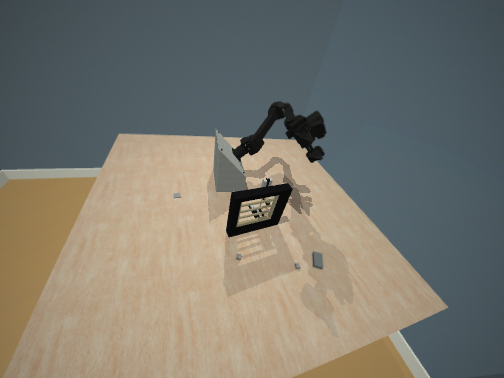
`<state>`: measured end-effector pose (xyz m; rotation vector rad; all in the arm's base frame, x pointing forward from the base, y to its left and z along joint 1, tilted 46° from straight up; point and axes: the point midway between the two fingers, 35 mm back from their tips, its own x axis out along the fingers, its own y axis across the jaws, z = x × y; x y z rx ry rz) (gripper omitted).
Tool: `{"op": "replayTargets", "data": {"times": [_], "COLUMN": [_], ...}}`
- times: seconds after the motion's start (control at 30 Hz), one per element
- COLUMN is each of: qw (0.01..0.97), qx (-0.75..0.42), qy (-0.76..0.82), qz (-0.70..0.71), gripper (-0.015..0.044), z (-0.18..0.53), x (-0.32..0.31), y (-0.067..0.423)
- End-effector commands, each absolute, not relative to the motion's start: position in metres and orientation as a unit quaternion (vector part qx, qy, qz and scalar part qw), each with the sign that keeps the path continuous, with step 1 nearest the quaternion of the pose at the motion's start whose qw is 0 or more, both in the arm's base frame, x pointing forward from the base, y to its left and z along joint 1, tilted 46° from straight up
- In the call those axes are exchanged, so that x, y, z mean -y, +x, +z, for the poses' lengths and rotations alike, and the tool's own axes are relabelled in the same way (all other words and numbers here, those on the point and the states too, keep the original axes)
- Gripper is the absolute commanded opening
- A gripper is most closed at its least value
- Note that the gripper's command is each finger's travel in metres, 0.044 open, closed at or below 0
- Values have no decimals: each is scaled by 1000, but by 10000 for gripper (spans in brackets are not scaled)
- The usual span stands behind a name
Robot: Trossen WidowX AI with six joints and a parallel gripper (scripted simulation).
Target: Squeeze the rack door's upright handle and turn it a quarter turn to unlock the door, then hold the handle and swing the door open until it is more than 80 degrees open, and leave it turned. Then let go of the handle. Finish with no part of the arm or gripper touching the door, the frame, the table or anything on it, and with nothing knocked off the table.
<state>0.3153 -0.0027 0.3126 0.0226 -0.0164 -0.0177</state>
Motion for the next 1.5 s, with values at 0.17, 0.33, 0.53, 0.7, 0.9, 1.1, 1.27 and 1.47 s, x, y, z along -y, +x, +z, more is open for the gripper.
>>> {"op": "replayTargets", "data": {"times": [0.17,0.33,0.53,0.7,0.9,1.1,1.27,1.47], "qw": [998,988,968,945,913,876,843,801], "qx": [-65,-145,-236,-305,-380,-446,-493,-537], "qy": [-19,-45,-65,-72,-68,-48,-21,19], "qz": [6,28,61,91,131,176,215,263], "gripper": [292,292,292,292,292,292,292,292], "z": [290,264,234,210,185,165,153,144], "x": [4,6,9,13,17,19,19,17], "y": [329,340,347,348,345,337,329,319]}}
